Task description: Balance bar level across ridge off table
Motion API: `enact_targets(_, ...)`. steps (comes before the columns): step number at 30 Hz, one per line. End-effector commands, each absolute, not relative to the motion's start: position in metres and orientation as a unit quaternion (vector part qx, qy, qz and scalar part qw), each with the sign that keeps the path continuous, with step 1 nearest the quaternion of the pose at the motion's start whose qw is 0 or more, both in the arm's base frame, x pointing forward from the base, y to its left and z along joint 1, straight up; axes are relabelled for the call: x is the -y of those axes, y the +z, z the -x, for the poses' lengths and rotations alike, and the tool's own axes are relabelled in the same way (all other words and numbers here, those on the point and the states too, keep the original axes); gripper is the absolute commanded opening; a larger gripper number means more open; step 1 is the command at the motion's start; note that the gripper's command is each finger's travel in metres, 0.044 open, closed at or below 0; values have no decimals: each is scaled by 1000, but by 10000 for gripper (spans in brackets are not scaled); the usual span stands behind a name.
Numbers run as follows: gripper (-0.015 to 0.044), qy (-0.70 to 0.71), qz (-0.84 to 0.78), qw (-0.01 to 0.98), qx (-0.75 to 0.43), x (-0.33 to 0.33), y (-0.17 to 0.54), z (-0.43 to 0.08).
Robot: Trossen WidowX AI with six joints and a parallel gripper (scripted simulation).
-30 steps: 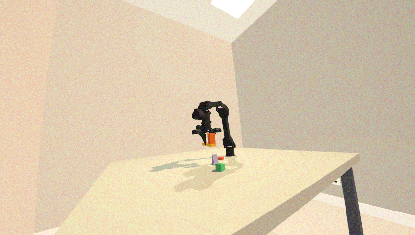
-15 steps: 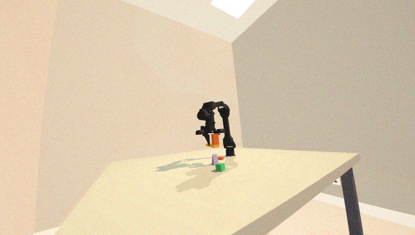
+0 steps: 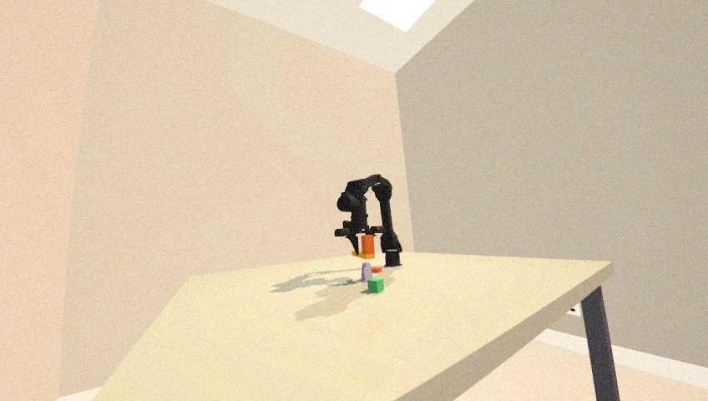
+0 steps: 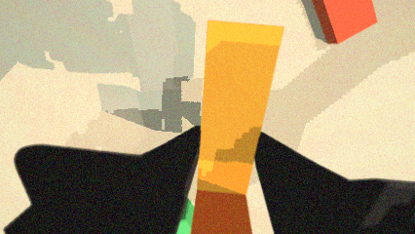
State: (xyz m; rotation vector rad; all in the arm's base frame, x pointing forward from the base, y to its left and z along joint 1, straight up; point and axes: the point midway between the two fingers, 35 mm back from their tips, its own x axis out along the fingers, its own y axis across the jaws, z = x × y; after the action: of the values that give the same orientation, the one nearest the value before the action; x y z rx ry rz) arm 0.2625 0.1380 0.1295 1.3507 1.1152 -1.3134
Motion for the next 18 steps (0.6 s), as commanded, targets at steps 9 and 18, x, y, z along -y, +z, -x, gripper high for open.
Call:
enact_targets(9,0,-532,-552,456,-452,-138,119,-262)
enact_targets(18,0,-532,-552,456,-452,-138,119,-262)
